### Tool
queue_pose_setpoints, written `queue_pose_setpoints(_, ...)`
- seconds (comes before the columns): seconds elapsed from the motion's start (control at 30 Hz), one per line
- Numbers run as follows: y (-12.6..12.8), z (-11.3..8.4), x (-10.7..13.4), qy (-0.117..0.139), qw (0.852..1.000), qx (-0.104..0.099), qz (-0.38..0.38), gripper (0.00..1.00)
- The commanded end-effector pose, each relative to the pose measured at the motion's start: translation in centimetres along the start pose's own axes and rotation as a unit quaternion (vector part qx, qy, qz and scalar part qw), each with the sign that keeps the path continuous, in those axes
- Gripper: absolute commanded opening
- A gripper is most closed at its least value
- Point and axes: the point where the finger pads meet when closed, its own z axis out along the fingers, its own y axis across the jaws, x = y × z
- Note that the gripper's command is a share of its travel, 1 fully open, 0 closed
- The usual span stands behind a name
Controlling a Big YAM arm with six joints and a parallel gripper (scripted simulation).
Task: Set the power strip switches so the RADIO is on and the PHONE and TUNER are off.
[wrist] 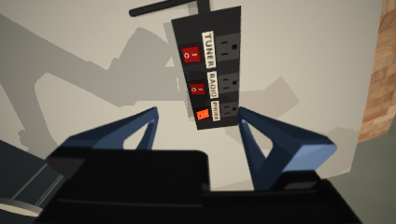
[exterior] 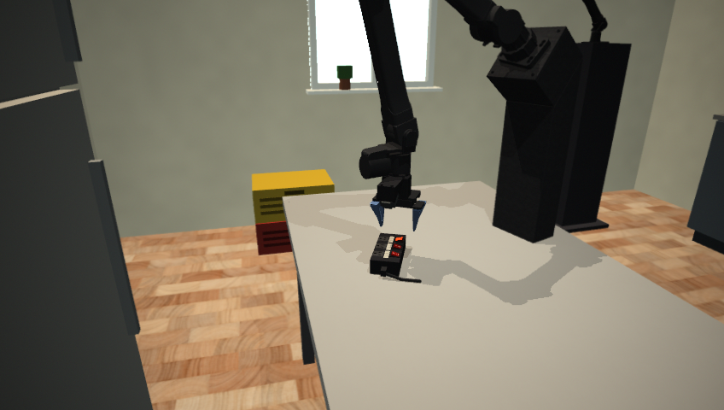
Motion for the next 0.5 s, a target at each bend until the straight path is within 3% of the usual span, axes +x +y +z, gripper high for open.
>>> queue_pose_setpoints(0.0, -1.38, -0.75, -0.37, -0.015, 0.996, 0.014, -0.085, 0.00)
queue_pose_setpoints(0.47, -1.22, -0.62, -0.20, -0.013, 0.996, 0.013, -0.085, 0.00)
